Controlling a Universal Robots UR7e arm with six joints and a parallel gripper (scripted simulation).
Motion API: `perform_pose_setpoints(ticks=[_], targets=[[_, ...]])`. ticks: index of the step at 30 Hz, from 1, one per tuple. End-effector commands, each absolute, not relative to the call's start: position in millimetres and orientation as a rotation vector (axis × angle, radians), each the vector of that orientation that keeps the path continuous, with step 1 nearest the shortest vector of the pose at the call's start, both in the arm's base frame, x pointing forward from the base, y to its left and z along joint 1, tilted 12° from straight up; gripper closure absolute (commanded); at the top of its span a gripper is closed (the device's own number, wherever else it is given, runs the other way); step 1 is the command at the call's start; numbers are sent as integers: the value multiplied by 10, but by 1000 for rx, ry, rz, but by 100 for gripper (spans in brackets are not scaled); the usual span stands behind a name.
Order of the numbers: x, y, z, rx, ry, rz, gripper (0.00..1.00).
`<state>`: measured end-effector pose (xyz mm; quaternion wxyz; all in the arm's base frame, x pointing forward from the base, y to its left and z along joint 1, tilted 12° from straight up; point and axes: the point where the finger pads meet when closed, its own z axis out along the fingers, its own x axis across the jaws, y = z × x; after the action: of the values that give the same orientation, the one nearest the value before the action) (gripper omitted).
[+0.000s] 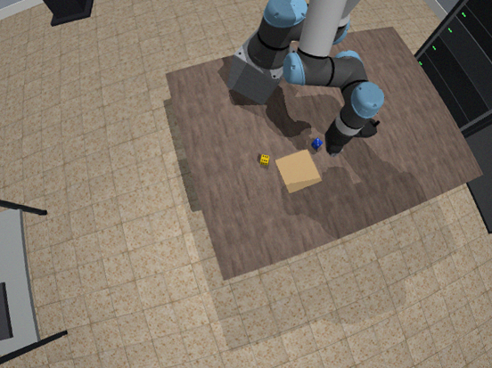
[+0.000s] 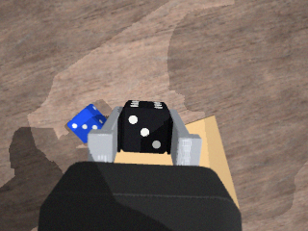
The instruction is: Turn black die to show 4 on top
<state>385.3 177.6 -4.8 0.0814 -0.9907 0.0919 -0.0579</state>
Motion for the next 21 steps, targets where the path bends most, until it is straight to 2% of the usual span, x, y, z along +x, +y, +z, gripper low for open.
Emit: perform_pose_setpoints(ticks=[1, 21], targets=[[3883, 1768, -26, -2960, 274, -182, 43], [3871, 1751, -35, -2978, 90, -197, 43]])
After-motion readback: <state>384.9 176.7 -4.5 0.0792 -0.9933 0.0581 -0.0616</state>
